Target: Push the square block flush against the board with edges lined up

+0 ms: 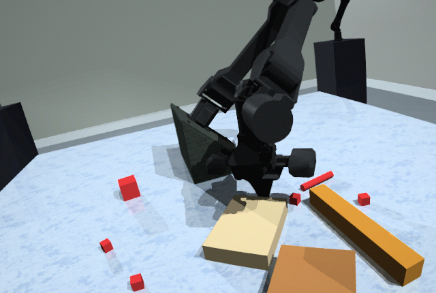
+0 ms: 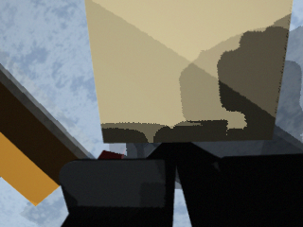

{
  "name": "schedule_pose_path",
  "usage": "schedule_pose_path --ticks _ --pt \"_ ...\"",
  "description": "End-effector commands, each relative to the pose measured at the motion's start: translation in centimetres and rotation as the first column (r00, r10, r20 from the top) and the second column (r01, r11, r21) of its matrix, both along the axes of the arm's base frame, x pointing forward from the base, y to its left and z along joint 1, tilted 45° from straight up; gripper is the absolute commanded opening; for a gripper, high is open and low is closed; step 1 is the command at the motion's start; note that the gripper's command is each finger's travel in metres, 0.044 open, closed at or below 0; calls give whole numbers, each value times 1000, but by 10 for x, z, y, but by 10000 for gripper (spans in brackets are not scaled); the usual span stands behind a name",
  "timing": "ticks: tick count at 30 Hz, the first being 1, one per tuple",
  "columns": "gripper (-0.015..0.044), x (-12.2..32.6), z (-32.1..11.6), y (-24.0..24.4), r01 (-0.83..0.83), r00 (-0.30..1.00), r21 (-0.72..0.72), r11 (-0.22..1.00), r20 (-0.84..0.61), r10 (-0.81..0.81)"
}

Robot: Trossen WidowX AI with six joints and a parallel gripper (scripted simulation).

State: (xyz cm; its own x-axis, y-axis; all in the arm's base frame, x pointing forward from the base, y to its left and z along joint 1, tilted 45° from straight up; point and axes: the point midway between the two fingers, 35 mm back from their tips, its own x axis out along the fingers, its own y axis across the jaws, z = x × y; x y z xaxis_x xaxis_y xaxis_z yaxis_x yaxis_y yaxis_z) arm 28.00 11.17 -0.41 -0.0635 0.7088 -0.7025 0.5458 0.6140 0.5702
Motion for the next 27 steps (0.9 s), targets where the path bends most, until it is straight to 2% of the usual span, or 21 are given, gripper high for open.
schedule_pose_path --ticks 1,27 --pt "0 4 -4 -1 -4 1000 -4 1000 1 4" --pt "0 18 -13 -8 -4 1000 -4 1000 2 4"
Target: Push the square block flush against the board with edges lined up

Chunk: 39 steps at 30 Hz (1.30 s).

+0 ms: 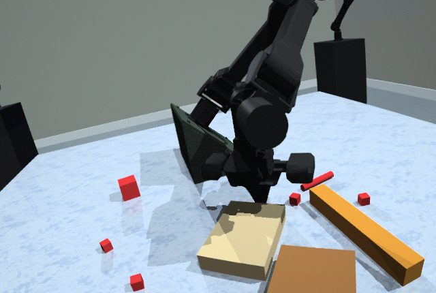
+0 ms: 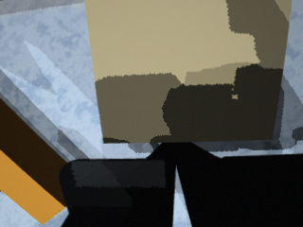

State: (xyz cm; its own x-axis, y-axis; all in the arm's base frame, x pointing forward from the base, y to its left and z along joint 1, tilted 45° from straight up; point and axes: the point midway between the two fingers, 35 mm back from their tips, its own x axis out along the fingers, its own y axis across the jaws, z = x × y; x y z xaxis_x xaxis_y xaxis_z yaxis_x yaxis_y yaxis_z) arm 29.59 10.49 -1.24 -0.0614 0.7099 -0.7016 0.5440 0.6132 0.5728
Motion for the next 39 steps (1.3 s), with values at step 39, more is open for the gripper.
schedule_pose_path --ticks 39 --pt "0 22 -18 -12 -4 1000 -6 1000 0 4"
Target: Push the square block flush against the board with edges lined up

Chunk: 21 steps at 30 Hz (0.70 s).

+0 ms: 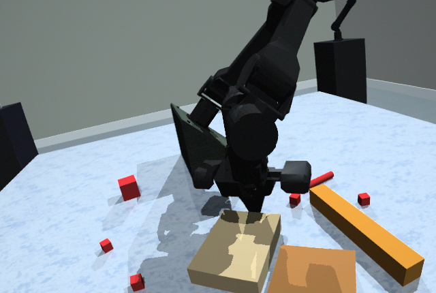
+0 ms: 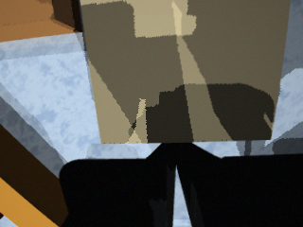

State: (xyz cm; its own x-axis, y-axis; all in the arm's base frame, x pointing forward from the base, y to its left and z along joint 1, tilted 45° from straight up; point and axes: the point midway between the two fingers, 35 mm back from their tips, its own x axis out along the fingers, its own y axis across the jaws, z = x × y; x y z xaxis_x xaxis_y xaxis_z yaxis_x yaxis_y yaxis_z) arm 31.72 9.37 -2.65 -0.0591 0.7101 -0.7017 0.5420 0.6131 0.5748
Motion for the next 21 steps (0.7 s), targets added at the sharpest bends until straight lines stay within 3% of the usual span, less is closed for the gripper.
schedule_pose_path --ticks 1,21 --pt "0 0 -4 -1 -4 1000 -6 1000 -4 4" --pt "0 -25 11 13 -4 1000 -5 1000 -5 4"
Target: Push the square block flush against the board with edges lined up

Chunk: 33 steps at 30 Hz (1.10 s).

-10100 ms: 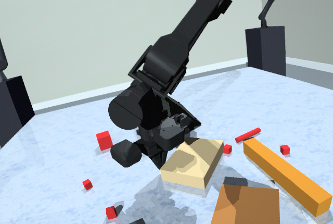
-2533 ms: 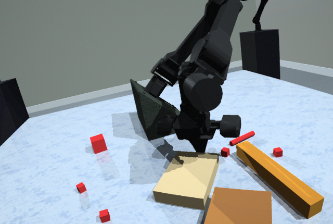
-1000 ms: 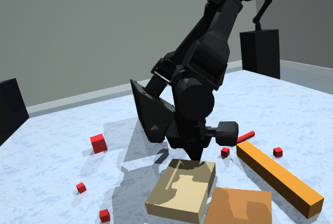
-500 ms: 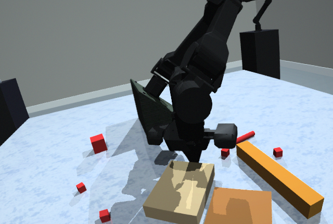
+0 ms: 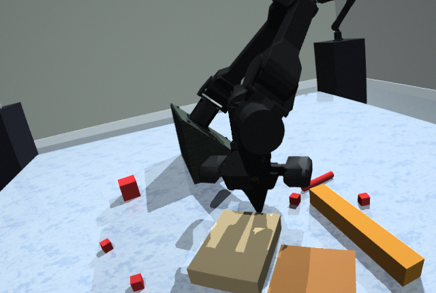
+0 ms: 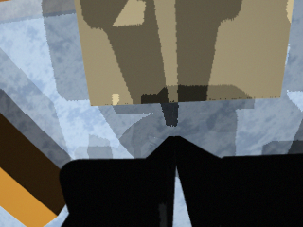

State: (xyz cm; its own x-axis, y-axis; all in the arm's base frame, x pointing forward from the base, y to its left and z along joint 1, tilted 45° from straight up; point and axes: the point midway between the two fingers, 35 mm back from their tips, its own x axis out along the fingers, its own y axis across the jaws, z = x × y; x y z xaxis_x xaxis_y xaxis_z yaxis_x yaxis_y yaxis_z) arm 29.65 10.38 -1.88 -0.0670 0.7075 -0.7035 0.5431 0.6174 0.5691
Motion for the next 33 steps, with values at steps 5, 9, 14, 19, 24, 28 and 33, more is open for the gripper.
schedule_pose_path --ticks 5,9,14,19,24,28,33 --pt "0 -12 7 6 0 1000 -1 1000 1 0" --pt "0 -17 9 8 0 1000 -1 1000 0 0" --pt "0 -10 36 -25 0 1000 -4 1000 0 0" --pt "0 -10 46 -34 0 1000 -3 1000 1 0" --pt "0 2 36 -40 11 1000 2 1000 2 -11" --pt "0 6 33 -44 11 1000 2 1000 2 -11" --pt "0 3 -3 -6 -1 1000 -1 1000 4 1"
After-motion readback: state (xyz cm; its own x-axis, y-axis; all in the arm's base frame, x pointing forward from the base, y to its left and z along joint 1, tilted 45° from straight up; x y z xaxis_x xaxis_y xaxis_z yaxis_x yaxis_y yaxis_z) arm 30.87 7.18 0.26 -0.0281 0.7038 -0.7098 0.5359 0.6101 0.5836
